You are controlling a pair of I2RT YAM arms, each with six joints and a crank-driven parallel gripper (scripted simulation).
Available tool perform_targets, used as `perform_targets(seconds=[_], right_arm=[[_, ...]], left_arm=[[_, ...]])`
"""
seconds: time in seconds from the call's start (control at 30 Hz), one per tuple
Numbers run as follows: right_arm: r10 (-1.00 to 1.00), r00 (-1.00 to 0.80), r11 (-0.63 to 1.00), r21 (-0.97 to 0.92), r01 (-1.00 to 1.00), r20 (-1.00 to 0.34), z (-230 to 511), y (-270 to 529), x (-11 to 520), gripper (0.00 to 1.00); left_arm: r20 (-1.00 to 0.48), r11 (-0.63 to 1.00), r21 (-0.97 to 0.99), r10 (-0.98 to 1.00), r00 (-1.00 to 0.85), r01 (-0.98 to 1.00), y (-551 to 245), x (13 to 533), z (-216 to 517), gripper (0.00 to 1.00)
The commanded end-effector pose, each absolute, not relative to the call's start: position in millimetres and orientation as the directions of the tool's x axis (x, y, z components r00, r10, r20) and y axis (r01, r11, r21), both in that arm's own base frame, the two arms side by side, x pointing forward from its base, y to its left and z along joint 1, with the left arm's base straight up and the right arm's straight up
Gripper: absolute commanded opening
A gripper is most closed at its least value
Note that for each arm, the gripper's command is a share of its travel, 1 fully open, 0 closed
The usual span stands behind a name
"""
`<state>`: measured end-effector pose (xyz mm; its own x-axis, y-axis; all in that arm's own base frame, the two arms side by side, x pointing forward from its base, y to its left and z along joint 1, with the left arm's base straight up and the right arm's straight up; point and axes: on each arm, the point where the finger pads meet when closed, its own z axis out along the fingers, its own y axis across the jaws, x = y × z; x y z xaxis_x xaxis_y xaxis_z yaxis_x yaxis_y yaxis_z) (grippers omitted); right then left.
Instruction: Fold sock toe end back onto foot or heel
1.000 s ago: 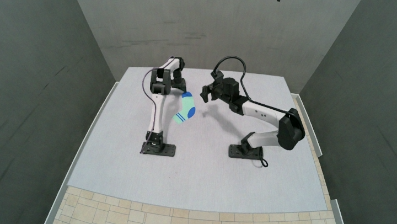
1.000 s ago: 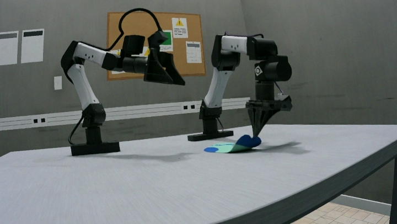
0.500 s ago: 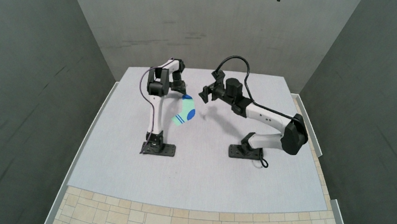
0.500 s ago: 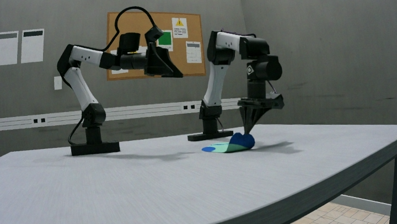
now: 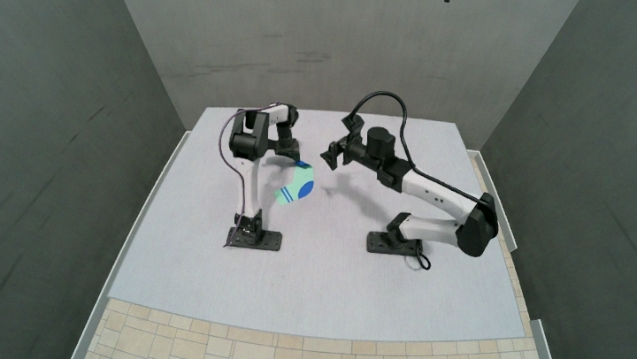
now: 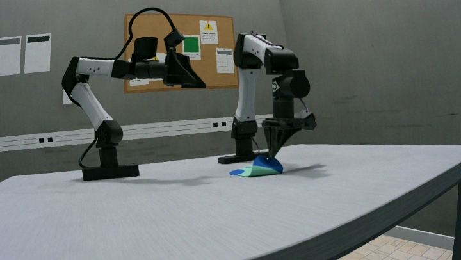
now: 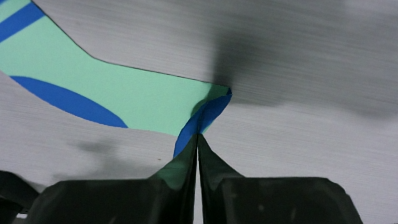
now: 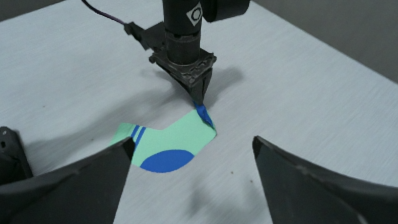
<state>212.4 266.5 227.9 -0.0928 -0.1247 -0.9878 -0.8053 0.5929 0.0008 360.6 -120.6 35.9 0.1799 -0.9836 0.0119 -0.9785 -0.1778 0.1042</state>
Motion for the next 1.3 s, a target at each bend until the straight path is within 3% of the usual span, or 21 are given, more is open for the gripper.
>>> perform_targets(seconds=[0.0, 0.6, 1.27], right_arm=[[-0.167, -0.104, 0.563, -0.009, -0.826, -0.980, 219.6, 264.2, 200.9, 1.00], [-0.195, -0.103, 0.517, -0.013, -0.856, -0.975, 214.8, 260.5, 180.8, 1.00], [-0.235, -0.094, 0.444, -0.020, -0.896, -0.967, 208.8, 251.0, 150.3, 1.00]], left_arm=[[0.050, -0.198, 0.030, -0.979, 0.199, -0.980, -126.3, 365.5, 47.1, 0.00], [0.047, -0.197, 0.039, -0.979, 0.199, -0.980, -128.0, 341.9, 33.8, 0.00], [0.036, -0.193, 0.056, -0.980, 0.195, -0.980, -127.2, 280.5, 13.0, 0.00]])
